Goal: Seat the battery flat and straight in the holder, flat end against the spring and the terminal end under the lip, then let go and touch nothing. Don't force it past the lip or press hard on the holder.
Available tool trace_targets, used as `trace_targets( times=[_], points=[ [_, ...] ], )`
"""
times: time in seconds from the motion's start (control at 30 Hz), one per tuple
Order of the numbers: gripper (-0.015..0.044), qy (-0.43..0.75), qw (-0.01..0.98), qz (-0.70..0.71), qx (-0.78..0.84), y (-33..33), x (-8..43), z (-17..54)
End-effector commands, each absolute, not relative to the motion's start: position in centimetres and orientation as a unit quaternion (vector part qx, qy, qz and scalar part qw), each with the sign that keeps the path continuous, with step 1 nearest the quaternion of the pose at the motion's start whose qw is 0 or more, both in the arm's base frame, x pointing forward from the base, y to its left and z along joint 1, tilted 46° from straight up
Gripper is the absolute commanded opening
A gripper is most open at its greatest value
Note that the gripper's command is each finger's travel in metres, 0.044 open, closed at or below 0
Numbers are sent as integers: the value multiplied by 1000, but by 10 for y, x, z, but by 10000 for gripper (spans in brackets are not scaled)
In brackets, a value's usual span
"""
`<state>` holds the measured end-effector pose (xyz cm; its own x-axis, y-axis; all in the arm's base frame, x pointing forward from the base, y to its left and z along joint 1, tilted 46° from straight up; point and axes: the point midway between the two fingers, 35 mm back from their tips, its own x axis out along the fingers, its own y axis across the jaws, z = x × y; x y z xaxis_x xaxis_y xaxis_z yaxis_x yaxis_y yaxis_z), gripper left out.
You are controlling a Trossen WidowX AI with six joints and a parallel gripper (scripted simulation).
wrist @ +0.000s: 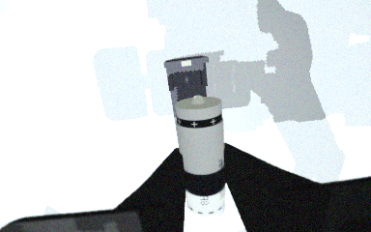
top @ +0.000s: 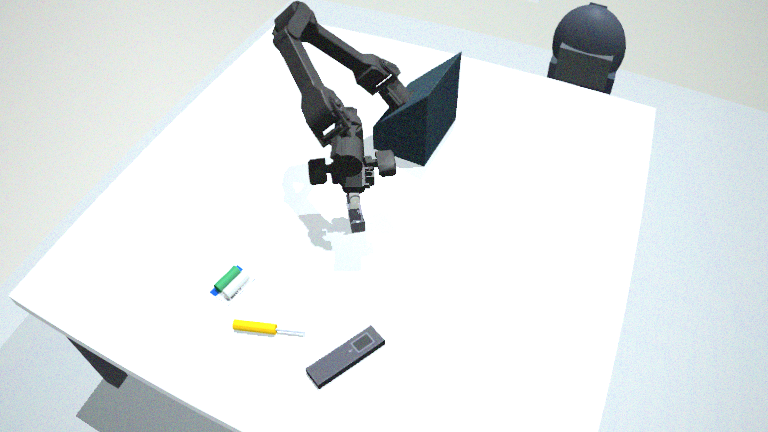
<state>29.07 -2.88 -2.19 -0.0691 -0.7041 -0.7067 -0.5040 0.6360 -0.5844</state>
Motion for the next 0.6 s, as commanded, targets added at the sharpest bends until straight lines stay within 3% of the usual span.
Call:
trace_targets(
  times=[0.0,0.57],
  points=[
    [75,727,534,-79,-425,-27,293,-23],
    [75,683,595,-42,-422,-44,295,-48]
  ],
)
